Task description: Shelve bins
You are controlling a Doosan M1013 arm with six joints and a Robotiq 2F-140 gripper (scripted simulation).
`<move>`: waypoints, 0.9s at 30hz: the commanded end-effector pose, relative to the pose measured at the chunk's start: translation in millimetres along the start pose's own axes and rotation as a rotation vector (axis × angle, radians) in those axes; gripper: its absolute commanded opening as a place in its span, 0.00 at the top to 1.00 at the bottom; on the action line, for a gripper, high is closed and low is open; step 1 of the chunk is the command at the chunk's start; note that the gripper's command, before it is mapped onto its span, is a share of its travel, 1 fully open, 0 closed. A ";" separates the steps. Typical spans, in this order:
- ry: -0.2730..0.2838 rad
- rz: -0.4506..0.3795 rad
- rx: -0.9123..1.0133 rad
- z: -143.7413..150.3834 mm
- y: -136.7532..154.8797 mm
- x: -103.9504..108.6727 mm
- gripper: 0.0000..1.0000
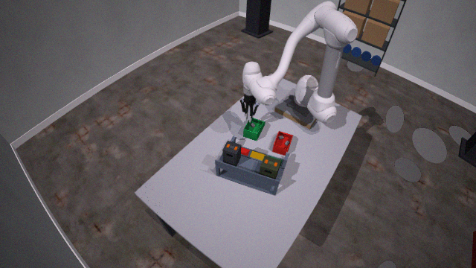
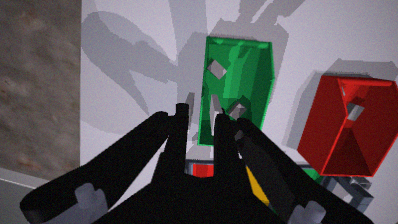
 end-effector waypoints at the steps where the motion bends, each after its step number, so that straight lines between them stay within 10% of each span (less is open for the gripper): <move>1: 0.000 0.000 0.000 0.0 0.0 0.1 0.76; 27: 0.000 0.000 0.000 0.0 0.0 -13.3 0.76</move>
Point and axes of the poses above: the point where the finger pads meet when closed, its own x axis back along the fingers, its own z axis across the jaws, y = z × x, the point moved 6 cm from there along x, back along the fingers, and after that the axes turned 13 degrees about -x, right-handed, at the moved point
